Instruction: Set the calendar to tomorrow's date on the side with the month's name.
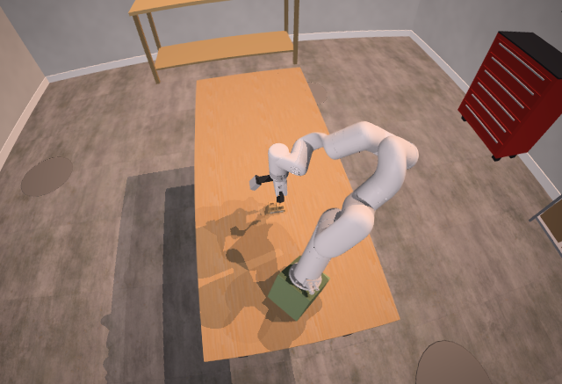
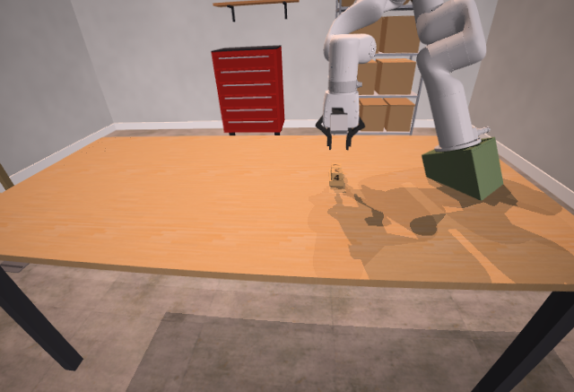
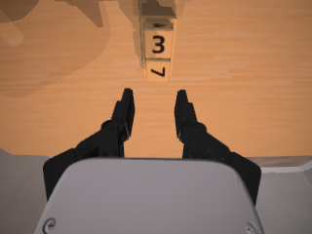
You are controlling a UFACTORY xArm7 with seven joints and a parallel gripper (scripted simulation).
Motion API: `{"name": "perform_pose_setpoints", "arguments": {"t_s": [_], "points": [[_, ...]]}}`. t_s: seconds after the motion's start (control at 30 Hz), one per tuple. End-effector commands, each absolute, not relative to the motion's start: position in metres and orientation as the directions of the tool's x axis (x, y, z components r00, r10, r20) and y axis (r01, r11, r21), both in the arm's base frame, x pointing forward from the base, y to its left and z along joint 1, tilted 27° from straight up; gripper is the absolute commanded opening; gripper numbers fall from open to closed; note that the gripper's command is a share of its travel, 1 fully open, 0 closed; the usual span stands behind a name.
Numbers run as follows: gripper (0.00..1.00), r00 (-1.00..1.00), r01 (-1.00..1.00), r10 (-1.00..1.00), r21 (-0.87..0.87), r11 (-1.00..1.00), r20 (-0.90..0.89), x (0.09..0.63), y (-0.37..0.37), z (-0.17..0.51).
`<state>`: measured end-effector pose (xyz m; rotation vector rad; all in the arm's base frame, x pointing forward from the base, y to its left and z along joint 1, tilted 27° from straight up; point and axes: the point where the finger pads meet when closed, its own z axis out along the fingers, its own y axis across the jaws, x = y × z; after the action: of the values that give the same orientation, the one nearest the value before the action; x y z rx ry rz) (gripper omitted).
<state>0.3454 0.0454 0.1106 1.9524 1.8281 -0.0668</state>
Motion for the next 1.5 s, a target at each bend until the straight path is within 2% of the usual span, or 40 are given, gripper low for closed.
{"name": "perform_pose_setpoints", "arguments": {"t_s": [0.0, 1.47], "points": [[0.49, 0.113, 0.955, 0.933, 0.298, -0.007, -0.340, 0.3462, 0.0464, 0.1115], [0.49, 0.107, 0.956, 0.933, 0.294, -0.002, -0.343, 0.3486, 0.0435, 0.1047]]}}
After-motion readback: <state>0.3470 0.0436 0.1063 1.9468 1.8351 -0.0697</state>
